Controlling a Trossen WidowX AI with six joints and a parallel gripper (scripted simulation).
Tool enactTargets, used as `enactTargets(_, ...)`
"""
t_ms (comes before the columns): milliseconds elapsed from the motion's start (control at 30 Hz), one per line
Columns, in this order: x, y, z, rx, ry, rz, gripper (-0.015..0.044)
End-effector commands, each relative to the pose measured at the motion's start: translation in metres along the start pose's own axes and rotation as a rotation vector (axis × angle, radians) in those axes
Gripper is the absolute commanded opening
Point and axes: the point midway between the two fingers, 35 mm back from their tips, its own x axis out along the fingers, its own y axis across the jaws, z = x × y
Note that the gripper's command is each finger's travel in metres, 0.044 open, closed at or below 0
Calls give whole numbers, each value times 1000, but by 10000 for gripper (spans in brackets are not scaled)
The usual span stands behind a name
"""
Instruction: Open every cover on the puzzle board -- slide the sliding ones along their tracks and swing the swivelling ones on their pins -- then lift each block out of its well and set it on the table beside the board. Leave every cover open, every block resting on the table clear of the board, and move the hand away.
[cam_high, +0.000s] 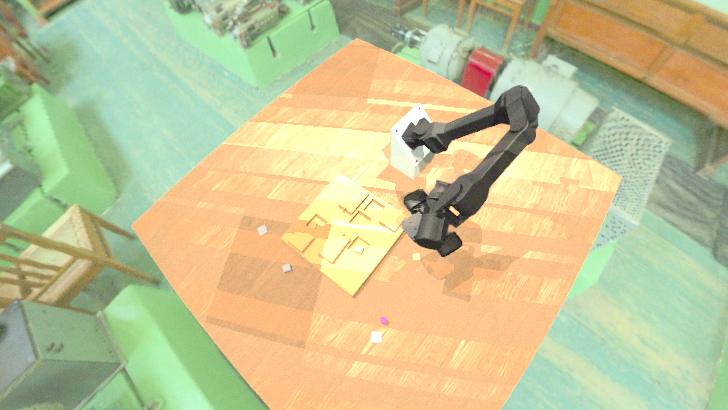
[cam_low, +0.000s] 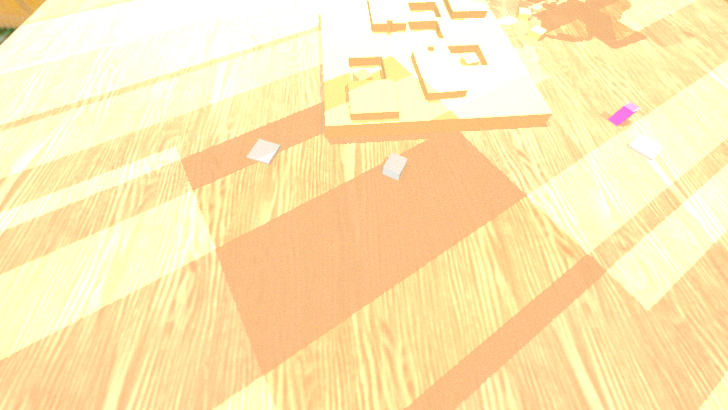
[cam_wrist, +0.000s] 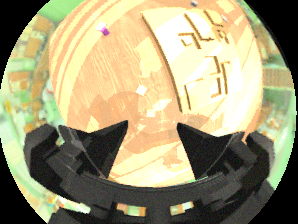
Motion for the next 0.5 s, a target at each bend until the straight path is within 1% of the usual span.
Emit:
enactTargets(0,-1,-1,15,105,-3,-6,282)
enactTargets(333,-3,-11,63,428,-19,-26,20)
enactTargets(367,-3,-13,68,460,-20,-27,0)
enactTargets(467,-4,-18,82,554,-23,-31,0)
